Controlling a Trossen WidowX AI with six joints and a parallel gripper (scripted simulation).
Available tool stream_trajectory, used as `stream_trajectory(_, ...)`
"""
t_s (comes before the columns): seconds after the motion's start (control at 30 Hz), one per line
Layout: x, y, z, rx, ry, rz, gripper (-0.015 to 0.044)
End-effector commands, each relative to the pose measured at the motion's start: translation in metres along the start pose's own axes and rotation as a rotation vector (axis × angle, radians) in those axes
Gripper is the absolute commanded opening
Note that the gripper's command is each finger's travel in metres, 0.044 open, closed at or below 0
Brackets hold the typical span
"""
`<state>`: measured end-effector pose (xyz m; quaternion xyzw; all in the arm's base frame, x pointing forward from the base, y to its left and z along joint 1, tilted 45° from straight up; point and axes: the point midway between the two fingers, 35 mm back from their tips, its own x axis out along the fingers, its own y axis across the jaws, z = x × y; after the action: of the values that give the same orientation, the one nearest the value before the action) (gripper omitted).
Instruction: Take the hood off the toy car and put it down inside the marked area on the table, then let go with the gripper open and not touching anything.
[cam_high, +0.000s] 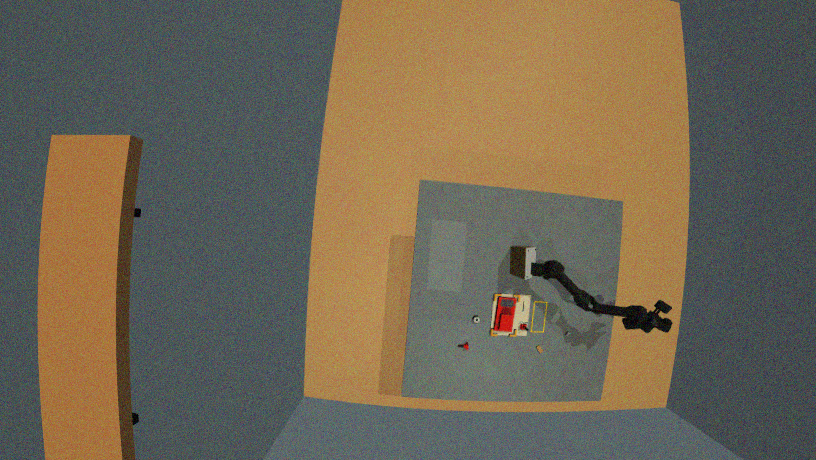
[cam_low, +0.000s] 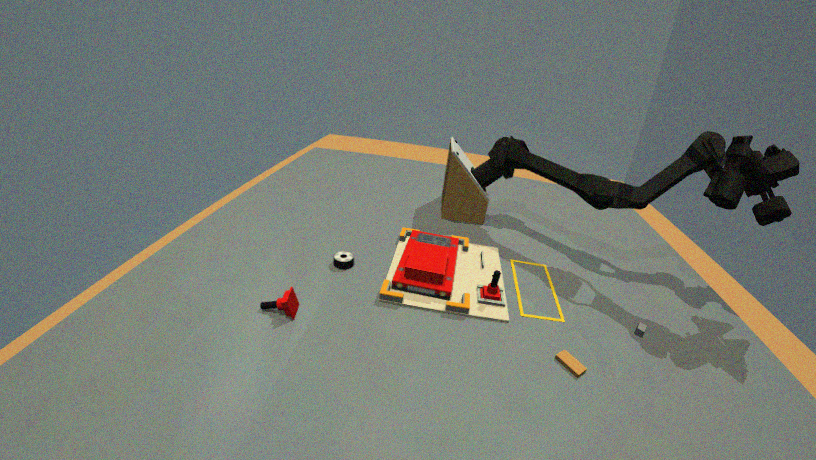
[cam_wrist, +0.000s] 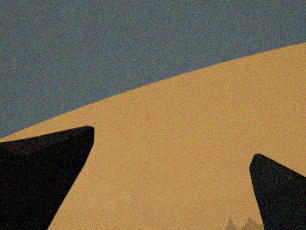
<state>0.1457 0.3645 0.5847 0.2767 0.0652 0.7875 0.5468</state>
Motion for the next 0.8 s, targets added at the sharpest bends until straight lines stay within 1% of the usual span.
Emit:
stream_trajectory(0.0, -0.003, 0.041, 0.013, -0.040, -0.053, 0.061, 0.0440)
stream_trajectory(0.37, -0.023, 0.123, 0.034, -0.161, -0.186, 0.189, 0.0440)
stream_trajectory(0.63, -0.057, 0.202, 0.064, -0.205, -0.377, 0.316, 0.0440)
stream_trajectory(0.77, -0.078, 0.243, 0.071, -0.180, -0.433, 0.417, 0.0440)
